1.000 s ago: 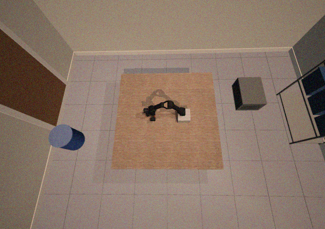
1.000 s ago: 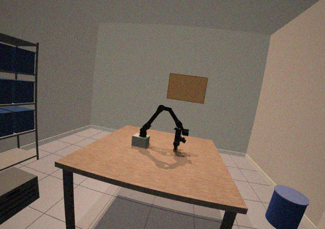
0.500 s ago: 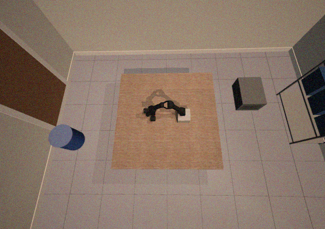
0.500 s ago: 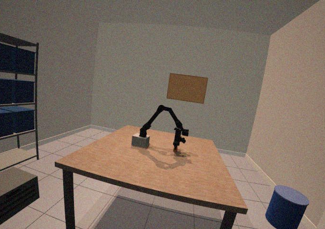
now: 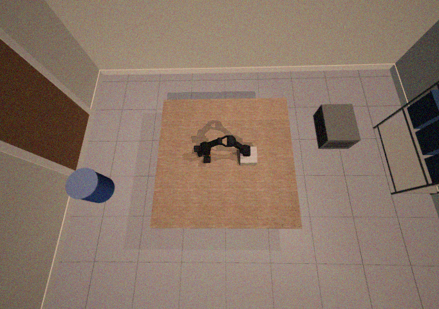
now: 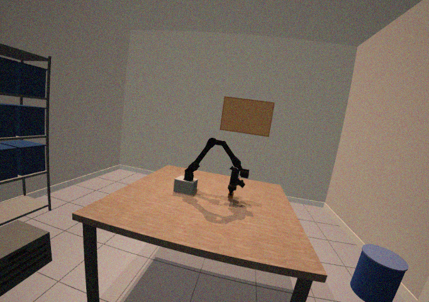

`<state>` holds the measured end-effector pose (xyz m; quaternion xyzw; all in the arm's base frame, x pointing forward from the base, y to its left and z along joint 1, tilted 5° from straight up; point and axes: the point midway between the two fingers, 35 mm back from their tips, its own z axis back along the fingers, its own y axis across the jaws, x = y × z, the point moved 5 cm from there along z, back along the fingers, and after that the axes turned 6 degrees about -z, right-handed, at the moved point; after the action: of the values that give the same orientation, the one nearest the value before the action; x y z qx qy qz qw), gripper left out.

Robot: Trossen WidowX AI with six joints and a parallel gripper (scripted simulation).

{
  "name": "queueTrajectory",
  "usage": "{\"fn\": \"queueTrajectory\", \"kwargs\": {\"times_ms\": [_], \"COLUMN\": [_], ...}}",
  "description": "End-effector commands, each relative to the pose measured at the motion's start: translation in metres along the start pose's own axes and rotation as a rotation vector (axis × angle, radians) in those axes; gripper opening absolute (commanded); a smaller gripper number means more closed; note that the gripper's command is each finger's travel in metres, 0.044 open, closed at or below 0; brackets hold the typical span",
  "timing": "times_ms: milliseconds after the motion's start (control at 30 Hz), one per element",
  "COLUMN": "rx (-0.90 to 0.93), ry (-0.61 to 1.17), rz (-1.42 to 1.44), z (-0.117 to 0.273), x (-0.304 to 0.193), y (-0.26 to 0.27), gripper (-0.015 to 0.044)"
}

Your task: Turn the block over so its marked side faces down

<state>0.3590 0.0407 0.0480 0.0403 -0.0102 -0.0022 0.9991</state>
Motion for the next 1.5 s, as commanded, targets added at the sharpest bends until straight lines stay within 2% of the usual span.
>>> {"fn": "queueTrajectory", "kwargs": {"times_ms": [0, 167, 1200, 1467], "rx": [0.004, 0.005, 0.057, 0.061], "ry": [-0.028, -0.052, -0.533, -0.577], "rz": [0.003, 0.003, 0.002, 0.003], "z": [0.015, 0.014, -0.001, -0.008], "x": [0.004, 0.004, -0.024, -0.023], "y": [0.001, 0.001, -0.002, -0.002], "gripper": [0.0, 0.0, 0.0, 0.0]}}
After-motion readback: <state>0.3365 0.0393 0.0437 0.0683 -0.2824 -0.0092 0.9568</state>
